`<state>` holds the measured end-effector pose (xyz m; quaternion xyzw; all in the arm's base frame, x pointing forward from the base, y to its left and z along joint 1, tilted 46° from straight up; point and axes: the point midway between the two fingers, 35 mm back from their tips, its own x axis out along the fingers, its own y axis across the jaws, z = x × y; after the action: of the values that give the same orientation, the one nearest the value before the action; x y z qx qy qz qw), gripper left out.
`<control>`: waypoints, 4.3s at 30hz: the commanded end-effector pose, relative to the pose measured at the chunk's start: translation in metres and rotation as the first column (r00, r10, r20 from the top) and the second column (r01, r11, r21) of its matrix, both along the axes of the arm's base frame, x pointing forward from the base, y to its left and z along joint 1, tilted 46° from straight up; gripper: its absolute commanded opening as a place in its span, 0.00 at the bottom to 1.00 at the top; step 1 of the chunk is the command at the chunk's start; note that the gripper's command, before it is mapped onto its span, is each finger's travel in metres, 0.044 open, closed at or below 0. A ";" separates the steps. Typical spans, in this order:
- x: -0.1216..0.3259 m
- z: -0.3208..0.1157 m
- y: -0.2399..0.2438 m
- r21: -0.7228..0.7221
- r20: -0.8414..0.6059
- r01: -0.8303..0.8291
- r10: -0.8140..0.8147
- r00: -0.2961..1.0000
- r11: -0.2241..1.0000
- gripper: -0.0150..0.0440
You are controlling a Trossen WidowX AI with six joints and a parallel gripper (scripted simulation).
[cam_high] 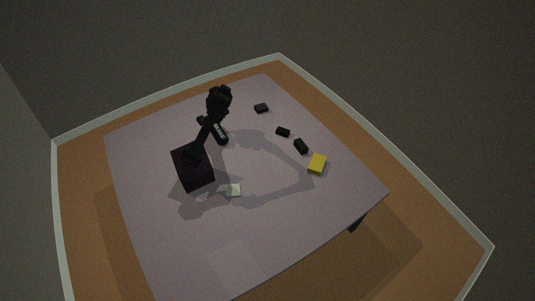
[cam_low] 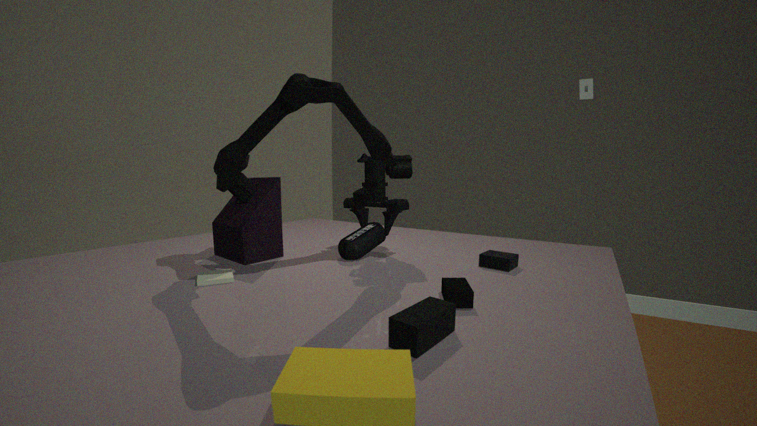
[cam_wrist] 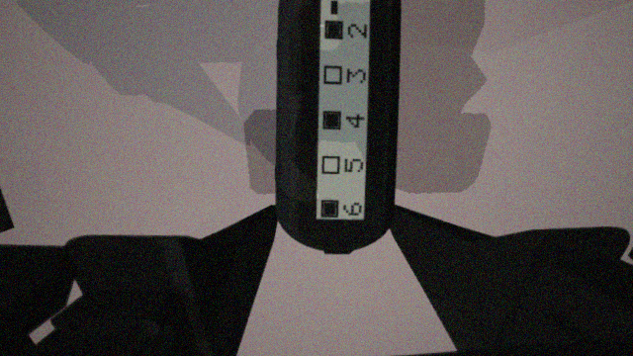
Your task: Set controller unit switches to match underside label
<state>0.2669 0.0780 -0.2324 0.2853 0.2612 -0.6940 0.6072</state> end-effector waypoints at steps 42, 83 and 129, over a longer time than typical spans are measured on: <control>-0.002 -0.019 -0.018 0.000 0.001 0.001 -0.001 1.000 1.000 0.83; -0.004 0.050 -0.034 -0.003 -0.001 0.002 -0.002 1.000 1.000 1.00; 0.022 0.054 -0.018 0.988 0.150 0.148 0.378 -0.914 -0.035 0.25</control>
<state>0.2790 0.0529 -0.1804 -0.3904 0.7818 -0.0837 0.4788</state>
